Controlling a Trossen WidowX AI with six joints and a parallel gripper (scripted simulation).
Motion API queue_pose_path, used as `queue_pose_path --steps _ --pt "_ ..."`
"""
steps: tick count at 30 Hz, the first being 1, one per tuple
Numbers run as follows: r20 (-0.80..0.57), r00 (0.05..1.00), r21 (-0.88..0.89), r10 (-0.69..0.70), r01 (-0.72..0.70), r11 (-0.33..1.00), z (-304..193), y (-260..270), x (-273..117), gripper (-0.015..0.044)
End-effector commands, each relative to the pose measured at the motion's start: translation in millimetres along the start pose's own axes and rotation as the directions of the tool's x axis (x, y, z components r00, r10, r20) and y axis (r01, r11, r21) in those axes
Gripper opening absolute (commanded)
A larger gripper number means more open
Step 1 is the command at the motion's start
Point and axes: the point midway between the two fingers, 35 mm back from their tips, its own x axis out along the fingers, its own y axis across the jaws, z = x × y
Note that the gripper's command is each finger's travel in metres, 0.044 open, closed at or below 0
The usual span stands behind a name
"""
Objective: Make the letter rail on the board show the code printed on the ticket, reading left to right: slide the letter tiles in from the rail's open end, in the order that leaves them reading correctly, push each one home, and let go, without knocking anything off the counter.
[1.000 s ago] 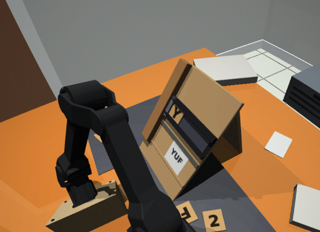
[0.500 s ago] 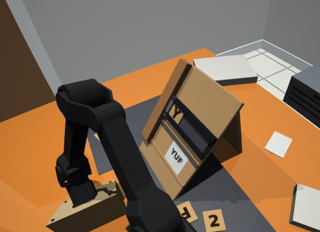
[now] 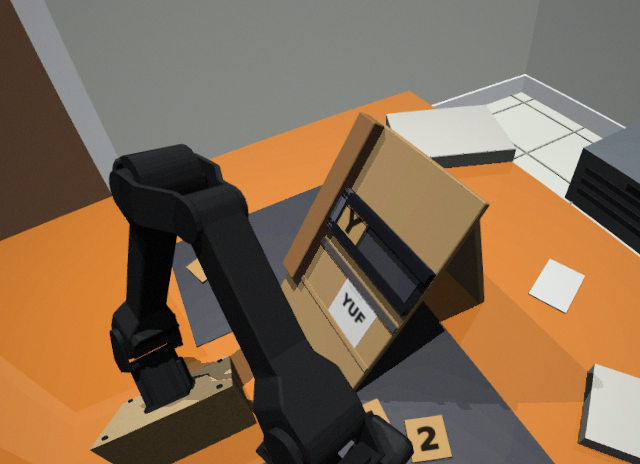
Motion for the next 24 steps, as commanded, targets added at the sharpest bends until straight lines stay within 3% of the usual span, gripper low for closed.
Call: queue_pose_path --steps 1,12,24 --pt "0.066 0.995 -0.098 0.069 -0.062 0.993 10 17 -6 0.0" --pt "0.192 0.946 -0.369 0.26 -0.176 0.912 31 65 -26 0.0" --pt "0.243 0.848 -0.666 0.47 -0.207 0.717 38 118 -57 0.0"
